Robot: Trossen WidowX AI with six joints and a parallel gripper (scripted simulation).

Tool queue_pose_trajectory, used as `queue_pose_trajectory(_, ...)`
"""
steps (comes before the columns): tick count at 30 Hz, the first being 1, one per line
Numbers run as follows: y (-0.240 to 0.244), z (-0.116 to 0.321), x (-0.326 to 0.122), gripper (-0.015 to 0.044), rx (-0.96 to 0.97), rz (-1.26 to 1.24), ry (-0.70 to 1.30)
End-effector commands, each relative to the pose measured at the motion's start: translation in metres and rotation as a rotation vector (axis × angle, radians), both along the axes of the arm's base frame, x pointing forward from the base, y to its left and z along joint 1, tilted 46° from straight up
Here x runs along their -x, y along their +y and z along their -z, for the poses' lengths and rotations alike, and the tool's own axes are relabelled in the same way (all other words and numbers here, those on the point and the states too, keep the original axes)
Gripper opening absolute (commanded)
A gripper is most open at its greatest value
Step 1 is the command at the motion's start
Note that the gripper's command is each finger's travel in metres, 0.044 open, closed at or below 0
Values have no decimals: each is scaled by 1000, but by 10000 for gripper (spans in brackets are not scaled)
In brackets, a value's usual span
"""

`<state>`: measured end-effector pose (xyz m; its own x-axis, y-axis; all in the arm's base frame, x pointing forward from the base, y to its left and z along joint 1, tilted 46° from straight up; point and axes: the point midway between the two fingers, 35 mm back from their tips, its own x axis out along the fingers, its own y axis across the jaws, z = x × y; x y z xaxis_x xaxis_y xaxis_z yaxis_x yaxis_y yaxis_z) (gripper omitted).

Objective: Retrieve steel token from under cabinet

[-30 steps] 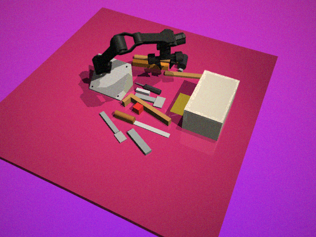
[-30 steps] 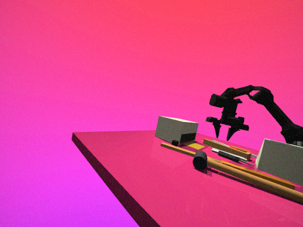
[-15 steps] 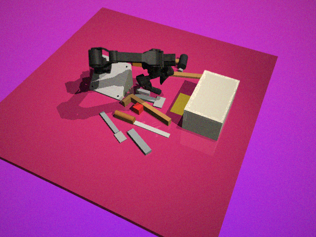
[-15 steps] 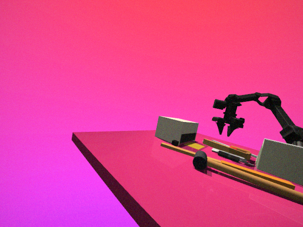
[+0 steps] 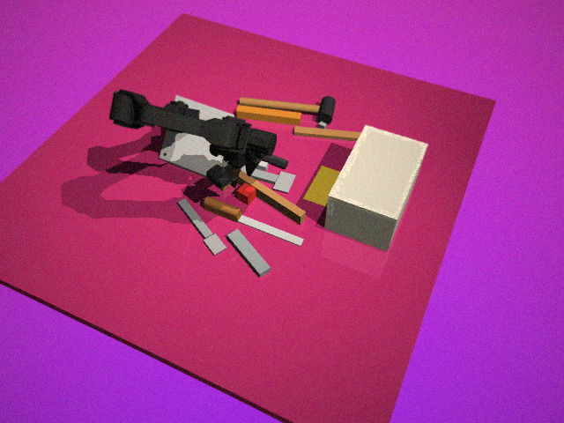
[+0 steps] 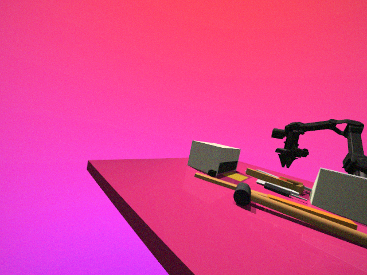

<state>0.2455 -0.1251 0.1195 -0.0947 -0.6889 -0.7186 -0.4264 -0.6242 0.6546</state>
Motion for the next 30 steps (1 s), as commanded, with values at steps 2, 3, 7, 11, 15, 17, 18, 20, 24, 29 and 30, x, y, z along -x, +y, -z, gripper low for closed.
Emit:
queue_pose_trajectory(2, -22, -22, 37, 270, 19, -82, 115)
queue_pose_trajectory(3, -26, -26, 44, 270, 23, -97, 138)
queue_pose_trajectory(7, -34, -34, 62, 270, 30, -134, 196)
queue_pose_trajectory(11, -34, -34, 63, 270, 30, -135, 196)
queue_pose_trajectory(15, -34, -34, 63, 270, 36, -95, 155)
queue_pose_trajectory(17, -34, -34, 63, 270, 43, -52, 111)
queue_pose_trajectory(18, -34, -33, 63, 270, 47, -28, 86)
queue_pose_trajectory(20, -35, -33, 63, 270, 54, 21, 37)
queue_pose_trajectory(24, -35, -32, 63, 270, 69, 117, -62)
queue_pose_trajectory(29, -36, -32, 63, 270, 87, 238, -186)
queue_pose_trajectory(30, -36, -31, 63, 270, 91, 263, -211)
